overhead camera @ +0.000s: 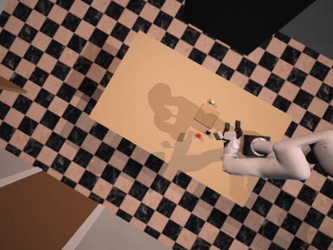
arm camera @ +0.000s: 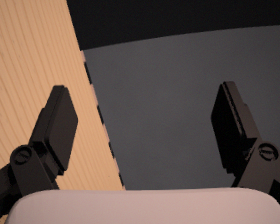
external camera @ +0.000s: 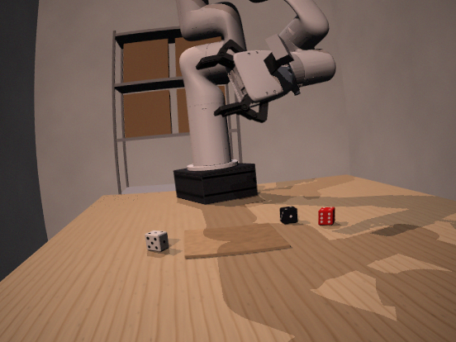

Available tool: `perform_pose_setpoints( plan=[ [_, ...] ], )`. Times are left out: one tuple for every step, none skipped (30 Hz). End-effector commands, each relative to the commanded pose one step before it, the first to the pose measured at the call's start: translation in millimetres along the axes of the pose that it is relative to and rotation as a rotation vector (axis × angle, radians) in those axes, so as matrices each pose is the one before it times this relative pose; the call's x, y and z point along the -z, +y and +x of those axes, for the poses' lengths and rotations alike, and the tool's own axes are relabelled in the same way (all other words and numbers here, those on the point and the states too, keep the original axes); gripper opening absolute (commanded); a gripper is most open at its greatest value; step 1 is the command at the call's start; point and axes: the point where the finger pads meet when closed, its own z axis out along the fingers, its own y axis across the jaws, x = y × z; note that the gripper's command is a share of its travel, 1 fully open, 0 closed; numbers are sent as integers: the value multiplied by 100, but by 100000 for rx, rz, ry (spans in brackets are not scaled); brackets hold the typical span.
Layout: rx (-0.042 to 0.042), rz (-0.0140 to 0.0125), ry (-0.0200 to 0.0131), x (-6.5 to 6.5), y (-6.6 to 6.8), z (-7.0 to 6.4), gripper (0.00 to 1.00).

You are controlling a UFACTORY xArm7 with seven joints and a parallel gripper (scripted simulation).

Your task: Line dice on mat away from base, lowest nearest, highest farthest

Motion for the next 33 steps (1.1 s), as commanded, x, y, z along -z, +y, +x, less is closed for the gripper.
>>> perform_pose_setpoints(
  plan=[
    [-205,9,51,36,30,76,100],
    [0,0,0,0,0,0,100],
    [0,0,0,0,0,0,100],
    [0,0,0,0,0,0,100],
    [0,0,0,0,0,0,100],
    [0,0,0,0,0,0,100],
    [0,0,0,0,0,0,100],
    [0,0,0,0,0,0,100],
    [0,0,0,0,0,0,100],
    [0,0,0,0,0,0,100],
    [0,0,0,0,0,0,100],
    [0,0,0,0,0,0,100],
    [0,0,0,0,0,0,100],
    [0,0,0,0,0,0,100],
    [0,0,0,0,0,0,100],
    [0,0,0,0,0,0,100],
    [0,0,0,0,0,0,100],
    [35,87,-157,-14,-18,-14,100],
    [219,562,-1013,-89,-117,-89,100],
    [512,1404,-2481,-214,-288,-213,100],
    [800,2528,-4299,-366,-499,-347,100],
    [951,3877,-6206,-519,-722,-448,100],
    [345,1825,-2770,-238,-319,-171,100],
    [229,1439,-2121,-183,-244,-120,100],
    [248,1904,-2724,-233,-312,-140,100],
    [27,236,-332,-29,-38,-16,100],
    [306,3799,-5153,-430,-592,-221,100],
    [74,1914,-2471,-209,-280,-80,100],
    [22,1326,-1665,-141,-188,-44,100],
    [-26,2661,-3232,-269,-364,-65,100],
    [-85,2139,-2495,-207,-278,-29,100],
    [-137,2114,-2380,-196,-264,-9,100],
    [0,0,0,0,0,0,100]
  ],
)
